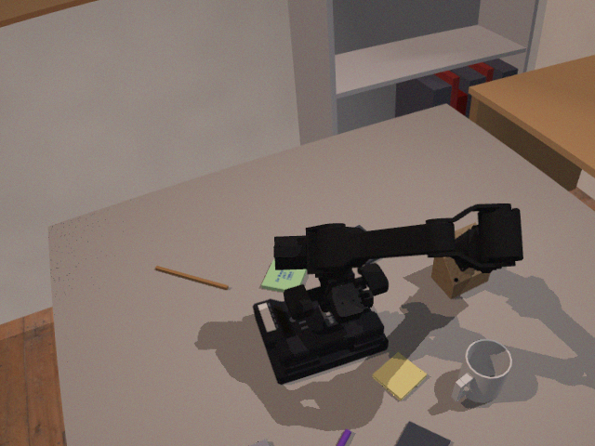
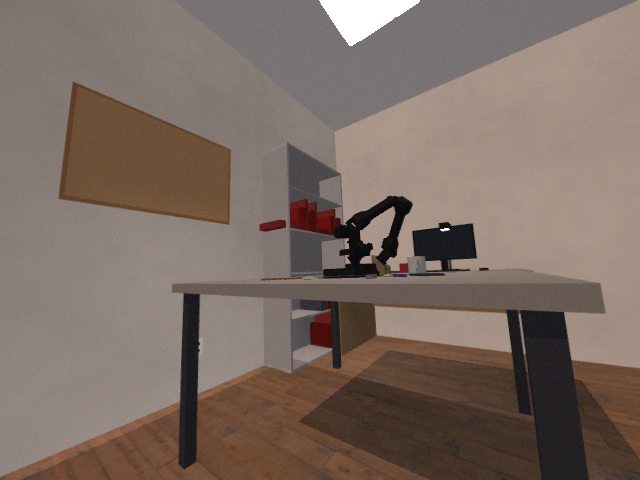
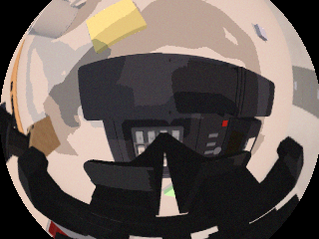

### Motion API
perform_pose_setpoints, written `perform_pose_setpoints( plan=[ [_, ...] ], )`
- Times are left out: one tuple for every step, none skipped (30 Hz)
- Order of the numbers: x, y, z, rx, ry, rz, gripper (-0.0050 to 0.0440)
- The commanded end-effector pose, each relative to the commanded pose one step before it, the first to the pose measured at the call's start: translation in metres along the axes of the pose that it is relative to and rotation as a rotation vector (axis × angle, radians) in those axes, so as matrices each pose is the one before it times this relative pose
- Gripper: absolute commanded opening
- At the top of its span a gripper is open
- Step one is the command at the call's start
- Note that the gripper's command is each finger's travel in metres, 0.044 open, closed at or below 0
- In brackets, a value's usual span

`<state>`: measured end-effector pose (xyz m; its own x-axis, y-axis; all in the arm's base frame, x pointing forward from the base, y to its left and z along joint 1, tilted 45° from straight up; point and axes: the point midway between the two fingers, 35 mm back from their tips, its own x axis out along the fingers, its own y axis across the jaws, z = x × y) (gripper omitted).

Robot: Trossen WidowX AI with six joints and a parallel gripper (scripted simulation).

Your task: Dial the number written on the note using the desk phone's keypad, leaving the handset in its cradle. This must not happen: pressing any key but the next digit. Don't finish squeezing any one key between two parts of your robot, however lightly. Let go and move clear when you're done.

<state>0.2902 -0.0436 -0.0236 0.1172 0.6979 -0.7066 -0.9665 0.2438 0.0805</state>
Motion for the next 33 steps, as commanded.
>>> perform_pose_setpoints(
  plan=[
    [0.00075, 0.00013, -0.00049, 0.0026, -0.00054, 0.00048, -0.0050],
    [0.00013, 0.00000, 0.00000, 0.0000, 0.00000, 0.00000, -0.0050],
    [0.00013, 0.00000, 0.00000, 0.0000, 0.00000, 0.00000, -0.0050],
    [0.00013, 0.00000, 0.00000, 0.0000, 0.00000, 0.00000, -0.0050],
    [0.00013, 0.00000, 0.00000, 0.0000, 0.00000, 0.00000, -0.0050],
    [0.00013, 0.00000, 0.00000, 0.0000, 0.00000, 0.00000, -0.0050],
    [0.00013, 0.00000, 0.00000, 0.0000, 0.00000, 0.00000, -0.0050],
    [0.00013, 0.00000, 0.00000, 0.0000, 0.00000, 0.00000, -0.0050],
    [0.00013, 0.00000, 0.00000, 0.0000, 0.00000, 0.00000, -0.0050],
    [0.00013, 0.00000, 0.00000, 0.0000, 0.00000, 0.00000, -0.0050],
    [-0.00040, 0.00000, 0.00000, 0.0000, 0.00000, 0.00000, -0.0050],
    [0.00000, 0.00000, 0.00000, 0.0000, 0.00000, 0.00000, -0.0050],
    [0.00000, 0.00000, 0.00000, 0.0000, 0.00000, 0.00000, -0.0050],
    [0.00000, 0.00000, 0.00000, 0.0000, 0.00000, 0.00000, -0.0050],
    [0.00000, 0.00000, 0.00000, 0.0000, 0.00000, 0.00000, -0.0050],
    [0.00000, 0.00000, 0.00000, 0.0000, 0.00000, 0.00000, -0.0050],
    [0.00000, 0.00000, 0.00000, 0.0000, 0.00000, 0.00000, -0.0050],
    [0.00000, 0.00000, 0.00000, 0.0000, 0.00000, 0.00000, -0.0050],
    [0.00000, 0.00000, 0.00000, 0.0000, 0.00000, 0.00000, -0.0050],
    [0.00000, 0.00000, 0.00000, 0.0000, 0.00000, 0.00000, -0.0050],
    [0.00000, 0.00000, 0.00000, 0.0000, 0.00000, 0.00000, -0.0050],
    [0.00000, 0.00000, 0.00000, 0.0000, 0.00000, 0.00000, -0.0050],
    [-0.00229, -0.00011, -0.00005, 0.0000, 0.00013, -0.00004, -0.0050],
    [-0.00489, -0.00017, -0.00007, 0.0000, 0.00020, -0.00006, -0.0050],
    [-0.00828, -0.00009, -0.00004, 0.0000, 0.00011, -0.00003, -0.0050],
    [-0.00695, 0.00011, 0.00004, 0.0000, -0.00013, 0.00004, -0.0050],
    [-0.00482, 0.00018, 0.00008, 0.0000, -0.00021, 0.00006, -0.0050],
    [-0.00181, 0.00009, 0.00004, 0.0000, -0.00010, 0.00003, -0.0050],
    [0.00000, 0.00000, 0.00000, 0.0000, 0.00000, 0.00000, -0.0050],
    [0.00000, 0.00000, 0.00000, 0.0000, 0.00000, 0.00000, -0.0050],
    [0.00000, 0.00000, 0.00000, 0.0000, 0.00000, 0.00000, -0.0050],
    [0.00000, 0.00000, 0.00000, 0.0000, 0.00000, 0.00000, -0.0050],
    [0.00000, 0.00000, 0.00000, 0.0000, 0.00000, 0.00000, -0.0050]
  ],
)
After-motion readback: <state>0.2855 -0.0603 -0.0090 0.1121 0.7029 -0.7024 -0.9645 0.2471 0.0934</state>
